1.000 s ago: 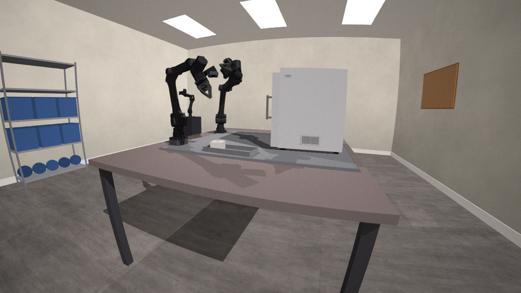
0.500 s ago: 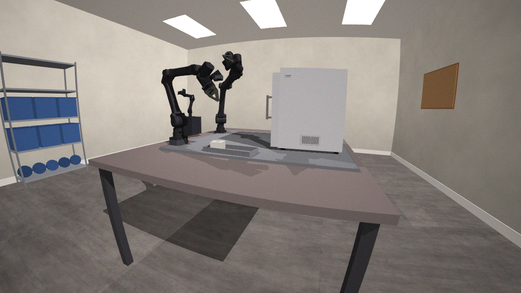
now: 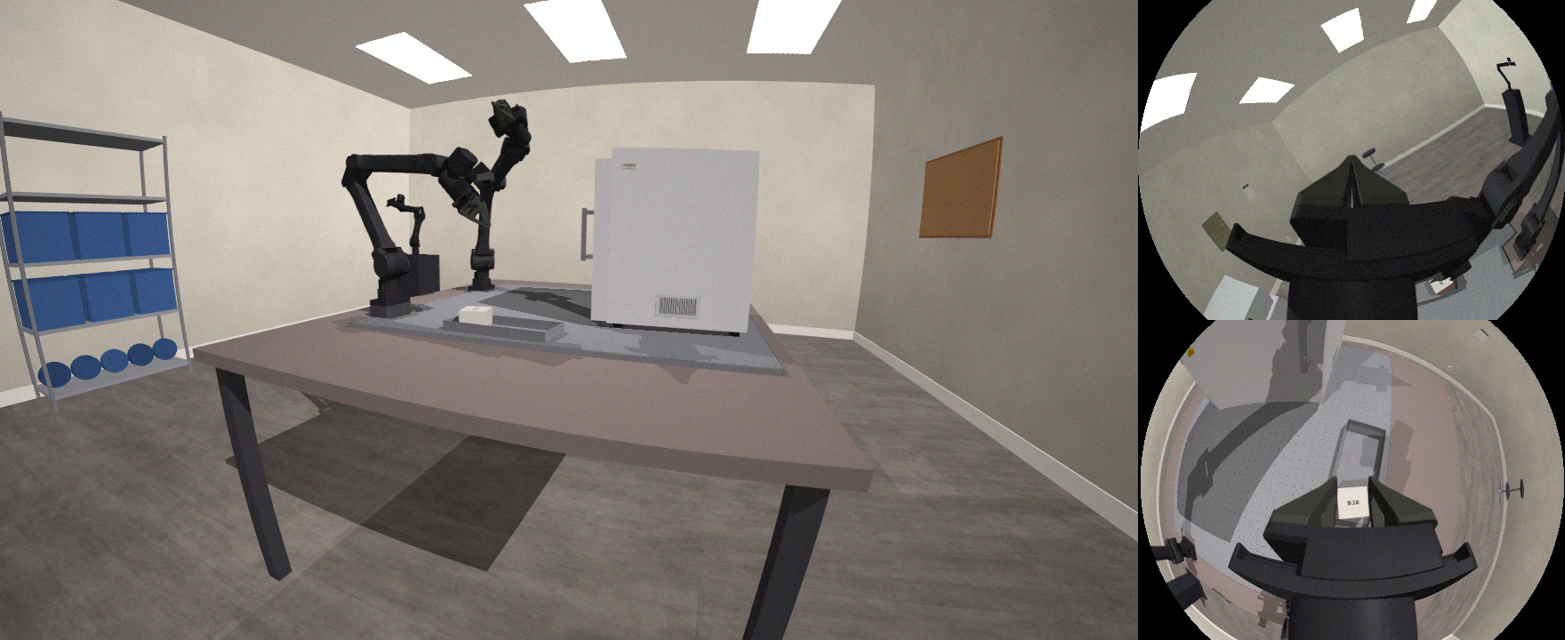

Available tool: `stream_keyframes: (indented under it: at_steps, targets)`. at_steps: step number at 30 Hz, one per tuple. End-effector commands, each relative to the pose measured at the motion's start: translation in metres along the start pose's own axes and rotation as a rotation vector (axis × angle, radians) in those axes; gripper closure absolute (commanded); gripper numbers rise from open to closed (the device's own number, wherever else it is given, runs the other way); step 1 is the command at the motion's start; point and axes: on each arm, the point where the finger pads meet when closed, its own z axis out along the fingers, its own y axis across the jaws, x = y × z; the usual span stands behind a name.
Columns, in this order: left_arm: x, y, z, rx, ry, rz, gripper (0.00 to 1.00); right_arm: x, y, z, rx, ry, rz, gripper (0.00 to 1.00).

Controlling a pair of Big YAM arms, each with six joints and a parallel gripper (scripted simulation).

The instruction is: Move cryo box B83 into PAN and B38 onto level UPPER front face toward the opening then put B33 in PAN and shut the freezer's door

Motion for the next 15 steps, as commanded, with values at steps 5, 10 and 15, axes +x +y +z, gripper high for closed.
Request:
stream_keyframes:
  at_steps: [5, 10, 15]
  targets:
    - [-0.024, 0.016, -0.016, -0.031, 0.001, -0.014, 1.00, -0.007, 0.031, -0.001, -0.010, -0.087, 0.105, 0.70]
    - [-0.059, 0.031, -0.023, -0.037, -0.017, 0.003, 1.00, -0.004, 0.056, 0.000, -0.032, -0.118, 0.149, 0.70]
    - [-0.093, 0.044, -0.026, -0.044, -0.045, 0.029, 1.00, -0.002, 0.070, 0.000, -0.046, -0.136, 0.175, 0.70]
